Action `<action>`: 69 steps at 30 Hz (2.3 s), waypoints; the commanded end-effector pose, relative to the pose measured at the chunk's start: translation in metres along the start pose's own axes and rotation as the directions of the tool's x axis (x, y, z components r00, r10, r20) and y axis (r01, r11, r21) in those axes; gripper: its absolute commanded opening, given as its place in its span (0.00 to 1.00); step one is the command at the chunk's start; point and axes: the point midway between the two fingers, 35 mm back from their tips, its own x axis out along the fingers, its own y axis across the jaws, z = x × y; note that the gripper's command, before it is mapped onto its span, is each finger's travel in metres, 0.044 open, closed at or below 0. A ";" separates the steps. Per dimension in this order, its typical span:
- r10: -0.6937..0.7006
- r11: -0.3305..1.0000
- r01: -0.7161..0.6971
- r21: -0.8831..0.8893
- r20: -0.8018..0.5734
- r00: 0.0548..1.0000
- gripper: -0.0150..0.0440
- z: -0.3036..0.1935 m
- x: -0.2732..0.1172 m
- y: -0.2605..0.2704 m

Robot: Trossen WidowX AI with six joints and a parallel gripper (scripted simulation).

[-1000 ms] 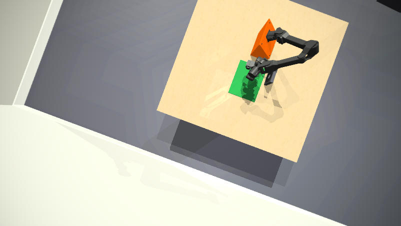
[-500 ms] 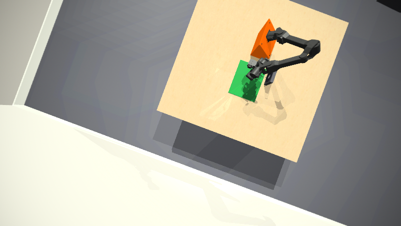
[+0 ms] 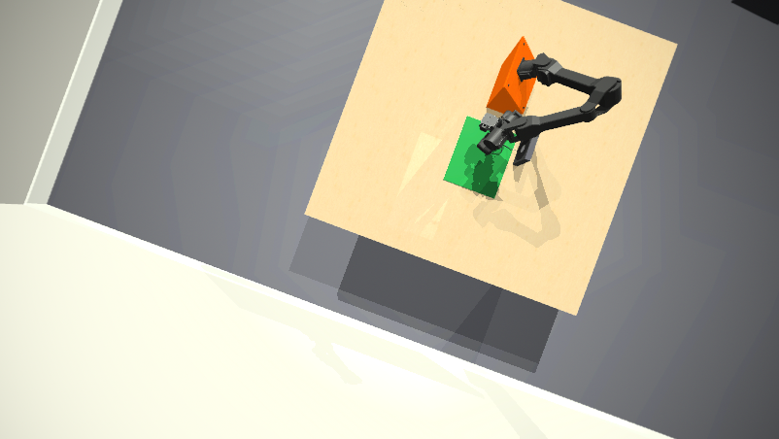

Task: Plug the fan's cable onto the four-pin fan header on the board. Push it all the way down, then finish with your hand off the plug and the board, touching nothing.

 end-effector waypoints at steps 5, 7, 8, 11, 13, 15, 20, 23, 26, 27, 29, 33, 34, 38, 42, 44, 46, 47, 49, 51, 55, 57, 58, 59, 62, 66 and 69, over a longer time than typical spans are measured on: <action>-0.002 1.000 0.002 -0.003 0.001 1.000 0.25 0.003 0.000 -0.001; -0.002 1.000 0.002 -0.003 0.001 1.000 0.25 0.003 0.000 -0.001; -0.002 1.000 0.002 -0.003 0.001 1.000 0.25 0.003 0.000 -0.001; -0.002 1.000 0.002 -0.004 0.001 1.000 0.25 0.004 0.013 -0.001; -0.002 1.000 0.002 -0.005 0.000 1.000 0.25 0.004 0.022 -0.001; -0.002 1.000 0.002 -0.005 0.000 1.000 0.25 0.004 0.022 -0.001; -0.002 1.000 0.002 -0.005 0.000 1.000 0.25 0.004 0.022 -0.001; -0.002 1.000 0.002 -0.005 0.000 1.000 0.25 0.004 0.022 -0.001; -0.002 1.000 0.002 -0.005 0.000 1.000 0.25 0.004 0.022 -0.001; -0.002 1.000 0.002 -0.002 0.000 1.000 0.25 0.003 0.022 -0.001; -0.002 1.000 0.002 0.001 0.000 1.000 0.25 0.003 0.022 -0.001; -0.002 1.000 0.002 0.003 0.000 1.000 0.25 0.001 0.022 -0.001; -0.002 1.000 0.002 0.003 0.000 1.000 0.25 0.001 0.022 -0.001; -0.002 1.000 0.002 0.002 0.000 1.000 0.25 0.001 0.022 0.000; -0.002 1.000 0.002 -0.001 0.000 1.000 0.25 0.001 0.022 0.001; -0.002 1.000 0.002 -0.001 0.000 1.000 0.25 0.001 0.022 0.001; -0.002 1.000 0.002 -0.003 0.000 1.000 0.25 0.001 0.022 0.001; -0.002 1.000 0.002 -0.003 0.000 1.000 0.25 0.001 0.022 0.001; -0.002 1.000 0.002 -0.003 0.000 1.000 0.25 0.001 0.022 0.001; -0.002 1.000 0.002 -0.003 0.000 1.000 0.25 0.001 0.022 0.001; -0.002 1.000 0.002 -0.003 0.000 1.000 0.25 0.001 0.023 0.001; -0.002 1.000 0.002 -0.003 0.000 1.000 0.25 0.001 0.024 0.001; -0.002 1.000 0.002 -0.004 0.000 1.000 0.25 0.001 0.024 0.001; -0.002 1.000 0.002 -0.004 0.000 1.000 0.25 0.001 0.024 0.001; -0.002 1.000 0.002 -0.004 0.000 1.000 0.25 0.001 0.025 0.001; -0.002 1.000 0.002 -0.003 0.000 1.000 0.25 0.001 0.026 0.001; -0.002 1.000 0.002 -0.002 0.000 1.000 0.25 0.001 0.026 0.001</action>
